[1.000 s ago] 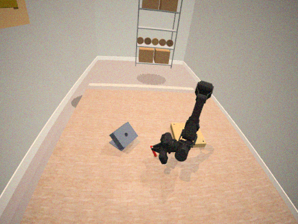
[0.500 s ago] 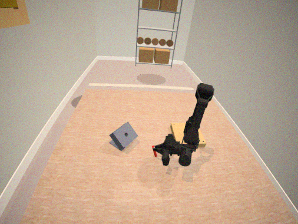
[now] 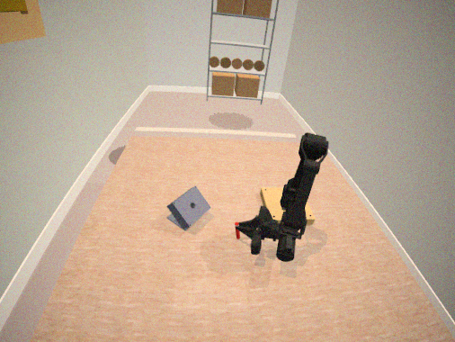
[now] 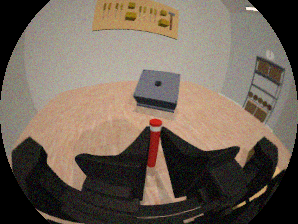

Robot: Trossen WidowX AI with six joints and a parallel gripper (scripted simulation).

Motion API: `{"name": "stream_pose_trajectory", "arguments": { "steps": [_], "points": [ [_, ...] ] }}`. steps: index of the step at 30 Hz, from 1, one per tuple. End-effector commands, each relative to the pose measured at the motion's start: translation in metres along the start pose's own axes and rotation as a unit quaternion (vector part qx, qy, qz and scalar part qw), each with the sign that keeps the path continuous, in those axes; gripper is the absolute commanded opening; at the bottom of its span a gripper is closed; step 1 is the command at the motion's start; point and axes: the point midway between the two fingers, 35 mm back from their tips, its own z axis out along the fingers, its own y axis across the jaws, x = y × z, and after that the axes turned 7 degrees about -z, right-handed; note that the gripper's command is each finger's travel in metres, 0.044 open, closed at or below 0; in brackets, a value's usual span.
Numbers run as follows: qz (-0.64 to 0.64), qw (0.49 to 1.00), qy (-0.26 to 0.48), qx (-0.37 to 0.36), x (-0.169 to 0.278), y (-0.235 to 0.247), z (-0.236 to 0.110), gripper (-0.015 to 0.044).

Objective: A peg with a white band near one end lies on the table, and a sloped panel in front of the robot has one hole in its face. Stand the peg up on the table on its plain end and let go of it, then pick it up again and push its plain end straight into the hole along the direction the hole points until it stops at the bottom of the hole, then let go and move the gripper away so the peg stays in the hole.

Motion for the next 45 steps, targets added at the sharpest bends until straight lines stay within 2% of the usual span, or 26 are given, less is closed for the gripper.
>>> {"name": "stream_pose_trajectory", "arguments": {
  "steps": [1, 45],
  "points": [
    [0.004, 1.000, -0.021, 0.000, -0.0002, 0.0024, -0.0032, 0.0051],
    [0.000, 1.000, -0.022, 0.002, 0.0074, 0.0004, -0.0067, 0.0051]
  ]
}}
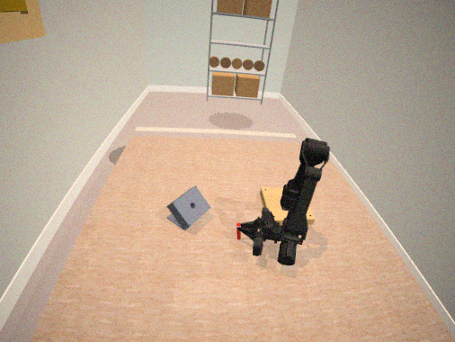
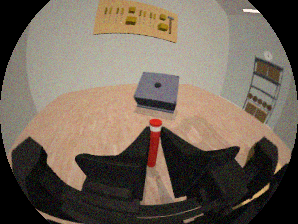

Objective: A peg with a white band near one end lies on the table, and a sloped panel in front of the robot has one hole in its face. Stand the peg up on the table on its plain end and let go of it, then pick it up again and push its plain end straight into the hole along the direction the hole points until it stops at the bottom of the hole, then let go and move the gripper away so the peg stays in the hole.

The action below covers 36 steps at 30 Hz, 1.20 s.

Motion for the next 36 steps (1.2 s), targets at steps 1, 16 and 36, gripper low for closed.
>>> {"name": "stream_pose_trajectory", "arguments": {
  "steps": [1, 16, 36],
  "points": [
    [0.000, 1.000, 0.000, 0.000, 0.0021, 0.0002, -0.0010, 0.0051],
    [0.000, 1.000, -0.010, 0.000, 0.0035, -0.0010, -0.0037, 0.0051],
    [0.000, 1.000, -0.024, -0.002, 0.0052, -0.0023, -0.0071, 0.0051]
  ]
}}
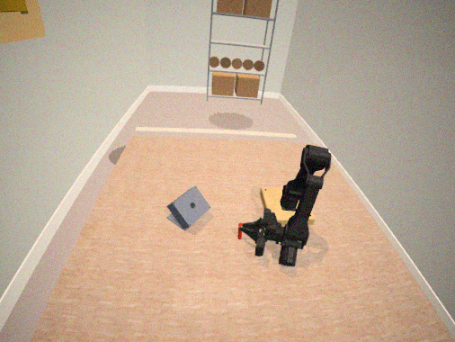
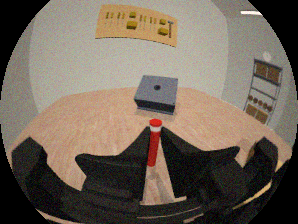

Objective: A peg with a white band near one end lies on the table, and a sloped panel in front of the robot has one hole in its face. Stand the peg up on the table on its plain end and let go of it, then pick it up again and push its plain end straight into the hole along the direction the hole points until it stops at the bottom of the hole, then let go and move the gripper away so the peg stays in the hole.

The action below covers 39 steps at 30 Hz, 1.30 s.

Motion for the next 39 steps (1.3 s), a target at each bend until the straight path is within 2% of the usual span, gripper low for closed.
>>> {"name": "stream_pose_trajectory", "arguments": {
  "steps": [1, 10, 13, 39],
  "points": [
    [0.000, 1.000, 0.000, 0.000, 0.0021, 0.0002, -0.0010, 0.0051],
    [-0.001, 1.000, -0.006, -0.002, 0.0007, -0.0005, -0.0015, 0.0056],
    [0.000, 1.000, -0.007, -0.002, 0.0008, -0.0004, -0.0016, 0.0130],
    [0.000, 1.000, -0.007, -0.002, 0.0008, -0.0004, -0.0016, 0.0130]
  ]
}}
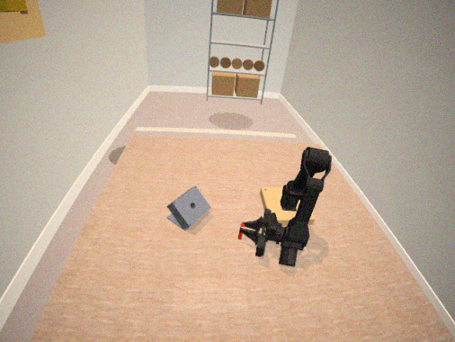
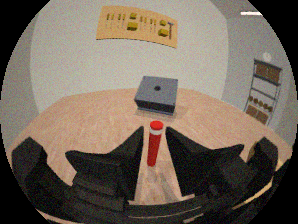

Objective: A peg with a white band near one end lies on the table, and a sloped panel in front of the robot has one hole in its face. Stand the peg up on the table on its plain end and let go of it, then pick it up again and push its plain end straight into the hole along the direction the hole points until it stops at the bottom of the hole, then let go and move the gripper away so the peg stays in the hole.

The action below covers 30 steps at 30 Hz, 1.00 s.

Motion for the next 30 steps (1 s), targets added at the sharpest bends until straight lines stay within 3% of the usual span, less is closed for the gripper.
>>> {"name": "stream_pose_trajectory", "arguments": {
  "steps": [1, 3, 15, 24, 30],
  "points": [
    [-0.001, 1.000, 0.000, 0.000, 0.000, 0.000, 0.000, 0.0130],
    [-0.001, 1.000, 0.000, 0.000, 0.000, 0.000, 0.000, 0.0130],
    [-0.001, 1.000, 0.000, 0.000, 0.000, 0.000, 0.000, 0.0440],
    [-0.001, 1.000, 0.000, 0.000, -0.002, 0.000, 0.000, 0.0440],
    [0.000, 1.000, 0.000, 0.000, -0.077, 0.005, -0.008, 0.0440]
  ]
}}
